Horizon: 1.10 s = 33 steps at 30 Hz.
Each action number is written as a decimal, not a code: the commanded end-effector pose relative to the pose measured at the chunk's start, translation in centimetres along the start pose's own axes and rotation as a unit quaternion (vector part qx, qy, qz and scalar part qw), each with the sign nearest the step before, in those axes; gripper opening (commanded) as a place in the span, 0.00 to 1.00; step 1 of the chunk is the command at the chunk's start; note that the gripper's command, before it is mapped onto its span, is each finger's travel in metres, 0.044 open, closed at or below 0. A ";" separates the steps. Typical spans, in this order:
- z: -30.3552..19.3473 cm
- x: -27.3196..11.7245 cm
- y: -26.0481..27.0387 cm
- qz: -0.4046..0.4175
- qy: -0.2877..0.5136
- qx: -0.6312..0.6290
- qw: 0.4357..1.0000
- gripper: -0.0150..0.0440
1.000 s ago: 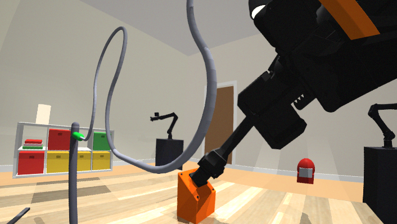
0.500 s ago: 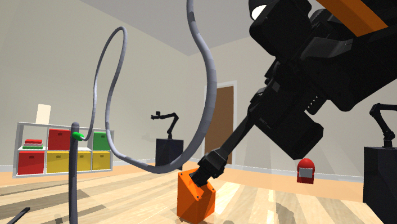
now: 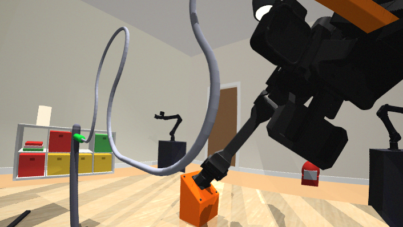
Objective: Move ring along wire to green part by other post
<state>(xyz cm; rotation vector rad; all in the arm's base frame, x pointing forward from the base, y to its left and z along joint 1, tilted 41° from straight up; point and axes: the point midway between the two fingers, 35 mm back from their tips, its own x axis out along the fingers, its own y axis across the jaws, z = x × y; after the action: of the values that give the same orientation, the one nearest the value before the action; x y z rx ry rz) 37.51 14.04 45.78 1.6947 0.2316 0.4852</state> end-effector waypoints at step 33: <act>0.4 0.0 1.6 0.113 -0.027 0.201 0.973 0.00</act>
<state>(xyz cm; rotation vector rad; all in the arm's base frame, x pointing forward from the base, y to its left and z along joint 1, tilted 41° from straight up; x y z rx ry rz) 37.45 13.48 47.28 2.1039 0.1125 0.5824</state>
